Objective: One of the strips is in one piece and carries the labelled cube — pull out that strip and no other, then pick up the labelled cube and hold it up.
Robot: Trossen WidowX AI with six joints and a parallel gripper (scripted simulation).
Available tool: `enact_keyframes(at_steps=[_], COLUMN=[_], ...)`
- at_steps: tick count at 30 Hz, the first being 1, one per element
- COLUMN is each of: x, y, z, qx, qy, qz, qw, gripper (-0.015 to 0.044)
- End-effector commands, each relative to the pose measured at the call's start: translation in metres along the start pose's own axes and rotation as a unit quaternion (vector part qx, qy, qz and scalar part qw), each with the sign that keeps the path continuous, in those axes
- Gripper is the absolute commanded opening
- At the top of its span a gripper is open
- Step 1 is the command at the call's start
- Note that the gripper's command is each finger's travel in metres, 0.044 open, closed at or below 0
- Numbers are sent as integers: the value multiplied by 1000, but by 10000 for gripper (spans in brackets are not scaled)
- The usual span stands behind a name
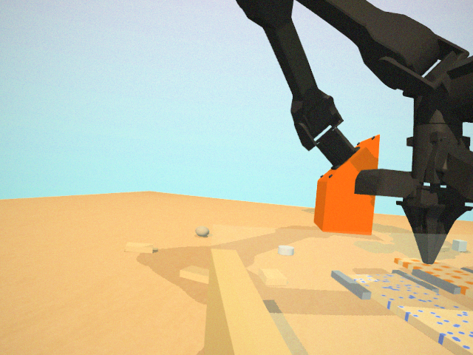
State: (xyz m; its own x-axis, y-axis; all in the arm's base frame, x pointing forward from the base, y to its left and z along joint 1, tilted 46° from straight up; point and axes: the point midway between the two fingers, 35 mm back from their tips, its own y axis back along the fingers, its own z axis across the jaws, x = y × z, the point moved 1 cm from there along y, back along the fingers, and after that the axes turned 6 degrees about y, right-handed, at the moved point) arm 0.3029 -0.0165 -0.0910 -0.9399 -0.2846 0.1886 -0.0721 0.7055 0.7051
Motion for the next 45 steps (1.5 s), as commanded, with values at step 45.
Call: enact_keyframes(at_steps=[45], x=[76], y=[-4], z=[7], qx=[-1], qy=[3], qz=[14], qw=[1000], gripper=[0])
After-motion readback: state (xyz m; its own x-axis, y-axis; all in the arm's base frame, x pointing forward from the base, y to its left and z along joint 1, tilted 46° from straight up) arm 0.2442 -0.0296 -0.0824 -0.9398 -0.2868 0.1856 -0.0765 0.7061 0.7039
